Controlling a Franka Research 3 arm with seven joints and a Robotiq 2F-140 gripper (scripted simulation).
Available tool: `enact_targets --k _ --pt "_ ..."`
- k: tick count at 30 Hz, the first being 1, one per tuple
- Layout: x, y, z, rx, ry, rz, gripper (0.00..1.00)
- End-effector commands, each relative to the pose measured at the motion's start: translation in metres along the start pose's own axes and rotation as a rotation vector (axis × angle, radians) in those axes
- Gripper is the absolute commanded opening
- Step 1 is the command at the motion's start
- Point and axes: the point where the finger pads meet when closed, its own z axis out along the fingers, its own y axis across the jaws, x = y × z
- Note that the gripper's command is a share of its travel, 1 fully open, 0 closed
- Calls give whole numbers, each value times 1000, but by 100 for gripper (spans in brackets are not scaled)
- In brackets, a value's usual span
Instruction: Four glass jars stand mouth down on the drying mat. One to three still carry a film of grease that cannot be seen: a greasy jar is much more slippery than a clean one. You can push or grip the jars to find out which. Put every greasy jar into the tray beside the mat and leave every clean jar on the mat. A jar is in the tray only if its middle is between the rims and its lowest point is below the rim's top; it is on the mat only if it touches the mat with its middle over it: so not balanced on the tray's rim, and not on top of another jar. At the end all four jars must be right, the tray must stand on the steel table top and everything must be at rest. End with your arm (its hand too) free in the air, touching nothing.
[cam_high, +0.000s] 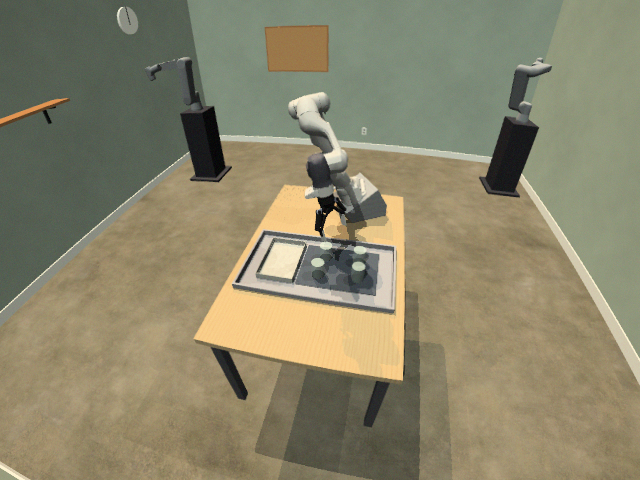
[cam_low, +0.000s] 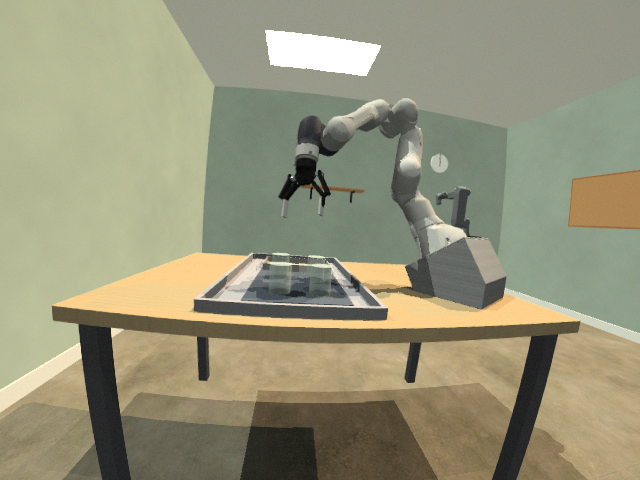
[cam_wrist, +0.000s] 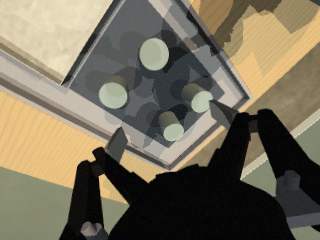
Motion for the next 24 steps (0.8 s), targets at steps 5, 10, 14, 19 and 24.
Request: enact_targets --k 5,10,14,19,24 --pt "-3 -1 0 16 5 108 100" --pt "-5 3 3 38 26 192 100" --pt "-5 3 3 38 26 192 100" --pt "-8 5 6 59 45 264 100" --pt "-8 5 6 59 45 264 100"
